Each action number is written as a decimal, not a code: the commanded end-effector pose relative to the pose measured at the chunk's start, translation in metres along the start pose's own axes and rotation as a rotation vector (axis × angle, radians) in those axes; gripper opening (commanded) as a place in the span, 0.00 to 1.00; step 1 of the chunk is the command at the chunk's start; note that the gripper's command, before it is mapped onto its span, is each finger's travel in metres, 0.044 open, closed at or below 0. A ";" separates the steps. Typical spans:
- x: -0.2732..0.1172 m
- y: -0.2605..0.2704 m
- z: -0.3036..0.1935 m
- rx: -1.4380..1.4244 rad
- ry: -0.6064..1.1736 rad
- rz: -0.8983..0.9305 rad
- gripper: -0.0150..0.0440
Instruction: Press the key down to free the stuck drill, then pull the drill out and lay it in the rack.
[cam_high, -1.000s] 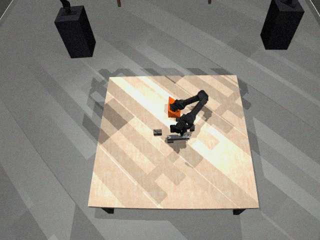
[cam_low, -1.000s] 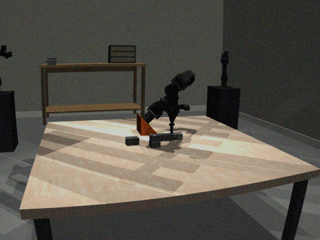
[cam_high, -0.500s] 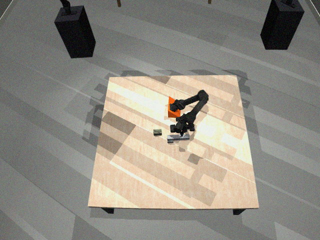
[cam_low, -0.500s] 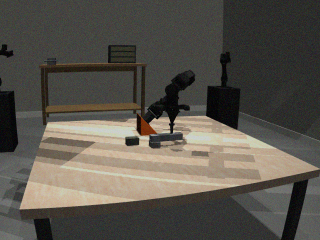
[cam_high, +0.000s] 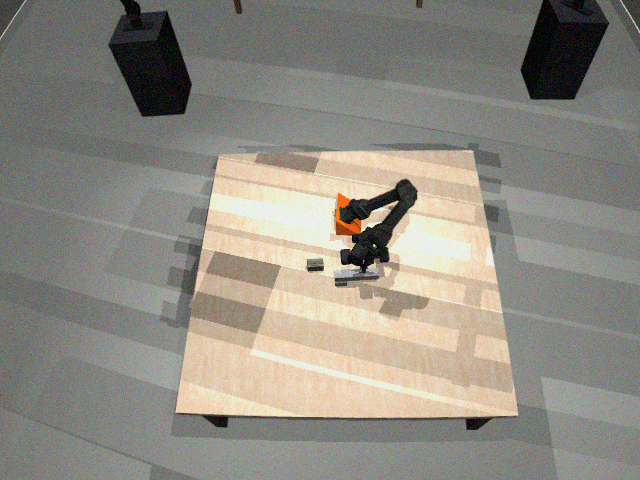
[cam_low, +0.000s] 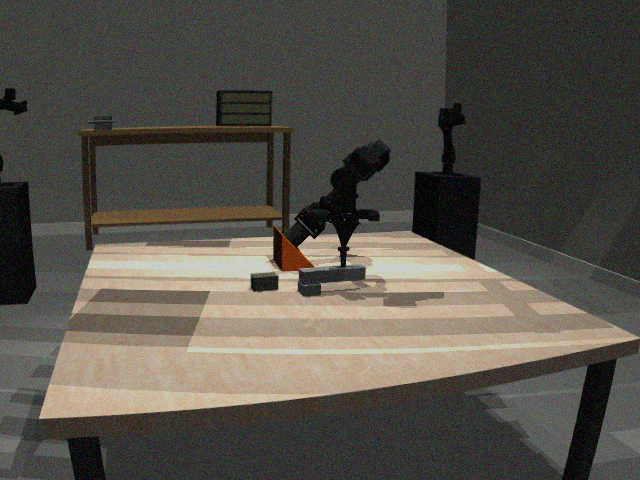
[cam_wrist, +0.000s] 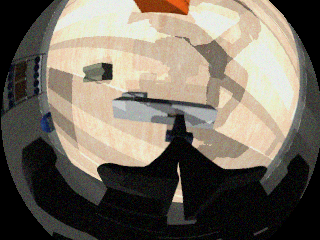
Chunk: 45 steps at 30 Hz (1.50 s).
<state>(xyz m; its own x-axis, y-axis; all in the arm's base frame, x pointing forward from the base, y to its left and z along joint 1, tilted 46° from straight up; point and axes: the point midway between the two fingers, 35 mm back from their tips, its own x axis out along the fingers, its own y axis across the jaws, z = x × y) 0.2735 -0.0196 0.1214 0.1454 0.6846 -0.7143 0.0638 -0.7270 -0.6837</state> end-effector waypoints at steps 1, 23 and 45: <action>0.021 -0.003 0.008 0.013 -0.061 -0.032 0.25; 0.026 -0.004 0.008 0.013 -0.060 -0.032 0.25; 0.030 -0.005 0.007 0.016 -0.060 -0.032 0.30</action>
<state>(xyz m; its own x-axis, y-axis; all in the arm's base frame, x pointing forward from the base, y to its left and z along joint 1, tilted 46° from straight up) 0.2739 -0.0055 0.1106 0.1290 0.6913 -0.7110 0.0693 -0.7215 -0.6890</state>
